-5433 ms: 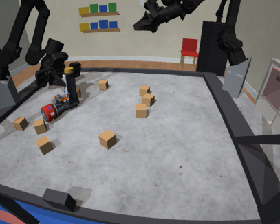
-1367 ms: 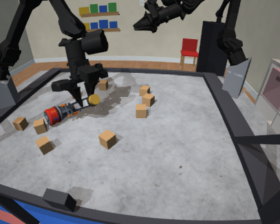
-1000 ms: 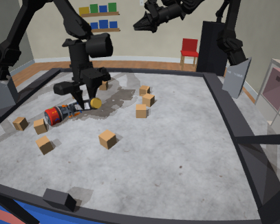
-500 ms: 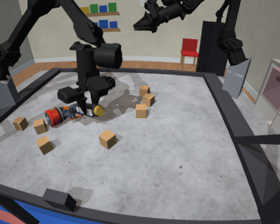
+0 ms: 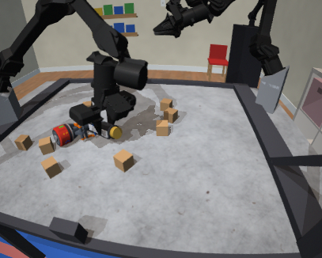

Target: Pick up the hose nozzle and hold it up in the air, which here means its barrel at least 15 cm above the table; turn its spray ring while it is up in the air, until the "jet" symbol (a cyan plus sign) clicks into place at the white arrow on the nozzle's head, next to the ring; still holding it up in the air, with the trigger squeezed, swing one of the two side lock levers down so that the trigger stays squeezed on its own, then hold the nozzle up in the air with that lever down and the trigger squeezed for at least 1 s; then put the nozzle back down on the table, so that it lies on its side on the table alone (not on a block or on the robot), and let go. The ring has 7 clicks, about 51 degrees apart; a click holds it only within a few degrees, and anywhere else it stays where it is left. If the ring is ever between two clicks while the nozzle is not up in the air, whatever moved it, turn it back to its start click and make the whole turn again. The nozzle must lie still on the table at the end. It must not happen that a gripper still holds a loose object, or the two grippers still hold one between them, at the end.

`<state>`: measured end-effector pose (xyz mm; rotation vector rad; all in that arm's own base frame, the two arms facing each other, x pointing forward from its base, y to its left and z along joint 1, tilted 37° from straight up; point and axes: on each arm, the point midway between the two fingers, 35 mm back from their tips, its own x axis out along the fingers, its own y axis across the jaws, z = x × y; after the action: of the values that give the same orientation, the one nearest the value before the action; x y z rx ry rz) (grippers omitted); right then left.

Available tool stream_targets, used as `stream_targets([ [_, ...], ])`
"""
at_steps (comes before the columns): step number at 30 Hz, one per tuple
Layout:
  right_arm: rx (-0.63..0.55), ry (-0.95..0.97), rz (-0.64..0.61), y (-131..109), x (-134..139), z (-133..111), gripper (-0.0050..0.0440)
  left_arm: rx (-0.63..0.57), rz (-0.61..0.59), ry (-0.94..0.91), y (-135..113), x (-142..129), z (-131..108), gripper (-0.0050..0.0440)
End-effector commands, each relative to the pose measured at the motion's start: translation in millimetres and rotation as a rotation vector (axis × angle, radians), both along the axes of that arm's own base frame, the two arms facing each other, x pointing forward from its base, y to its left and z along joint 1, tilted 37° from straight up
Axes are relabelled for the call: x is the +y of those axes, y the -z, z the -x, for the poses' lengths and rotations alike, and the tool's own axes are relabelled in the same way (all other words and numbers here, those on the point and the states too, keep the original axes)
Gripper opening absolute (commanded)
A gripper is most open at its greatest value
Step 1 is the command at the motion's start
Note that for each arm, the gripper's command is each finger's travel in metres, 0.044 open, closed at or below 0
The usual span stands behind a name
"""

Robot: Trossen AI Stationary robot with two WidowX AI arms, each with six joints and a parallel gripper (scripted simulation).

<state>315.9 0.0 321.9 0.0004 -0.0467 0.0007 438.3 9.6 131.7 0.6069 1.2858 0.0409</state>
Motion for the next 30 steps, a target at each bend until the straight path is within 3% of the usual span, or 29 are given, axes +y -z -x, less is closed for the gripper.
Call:
stream_targets([
  [1,-0.019,0.004,-0.003,-6.8,-0.7,2.1,0.0171,0.036,-0.015,-0.026,-6.0,-2.6,-6.4,0.0169],
  [9,-0.019,0.004,-0.003,-6.8,-0.7,2.1,0.0171,0.130,-0.047,-0.076,1.3,-1.7,-15.0,0.0169],
  [10,-0.019,0.004,-0.003,-6.8,-0.7,2.1,0.0171,0.118,-0.042,-0.067,1.6,-1.8,-12.6,0.0236],
  [30,-0.019,0.004,-0.003,-6.8,-0.7,2.1,0.0171,0.119,-0.042,-0.067,1.7,-1.7,-12.6,0.0236],
])
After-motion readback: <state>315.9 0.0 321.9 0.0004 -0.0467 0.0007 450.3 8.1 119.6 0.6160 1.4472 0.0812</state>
